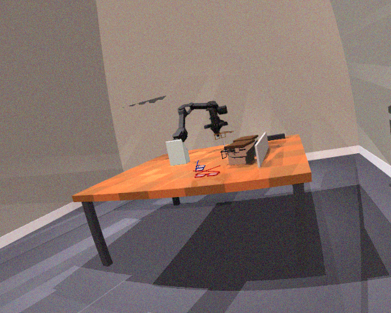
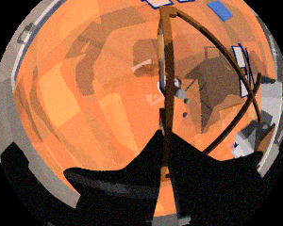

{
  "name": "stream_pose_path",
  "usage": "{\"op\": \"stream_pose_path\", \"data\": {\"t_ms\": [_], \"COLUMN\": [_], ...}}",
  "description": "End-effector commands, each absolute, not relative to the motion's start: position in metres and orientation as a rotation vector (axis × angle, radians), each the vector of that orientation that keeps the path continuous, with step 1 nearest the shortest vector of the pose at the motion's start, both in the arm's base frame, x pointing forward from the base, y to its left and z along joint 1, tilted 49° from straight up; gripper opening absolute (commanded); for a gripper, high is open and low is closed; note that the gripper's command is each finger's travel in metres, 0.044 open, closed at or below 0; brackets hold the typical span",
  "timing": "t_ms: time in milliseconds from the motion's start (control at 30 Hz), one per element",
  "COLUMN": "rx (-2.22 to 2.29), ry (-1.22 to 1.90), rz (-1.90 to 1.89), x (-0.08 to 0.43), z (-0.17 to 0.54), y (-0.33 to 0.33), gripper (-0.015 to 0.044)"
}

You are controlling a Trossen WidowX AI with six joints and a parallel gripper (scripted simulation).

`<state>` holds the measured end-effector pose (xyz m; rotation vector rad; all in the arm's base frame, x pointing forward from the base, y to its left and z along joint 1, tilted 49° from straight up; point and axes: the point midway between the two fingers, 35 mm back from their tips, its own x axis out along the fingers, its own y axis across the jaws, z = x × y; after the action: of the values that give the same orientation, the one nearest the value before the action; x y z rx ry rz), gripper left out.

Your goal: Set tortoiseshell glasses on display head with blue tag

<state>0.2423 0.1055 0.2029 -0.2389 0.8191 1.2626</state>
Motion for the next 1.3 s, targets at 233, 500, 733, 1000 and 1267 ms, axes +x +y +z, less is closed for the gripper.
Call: {"op": "stream_pose_path", "data": {"t_ms": [233,500,733,1000,1267], "rx": [-0.248,-0.252,-0.247,-0.246,-0.246], "ry": [0.796,0.797,0.792,0.791,0.791], "rz": [1.281,1.281,1.282,1.282,1.283], "x": [0.234,0.237,0.238,0.237,0.234], "z": [0.213,0.196,0.178,0.176,0.182], "y": [0.115,0.134,0.158,0.16,0.166], "gripper": [0.0,0.0,0.0,0.0,0.0]}}
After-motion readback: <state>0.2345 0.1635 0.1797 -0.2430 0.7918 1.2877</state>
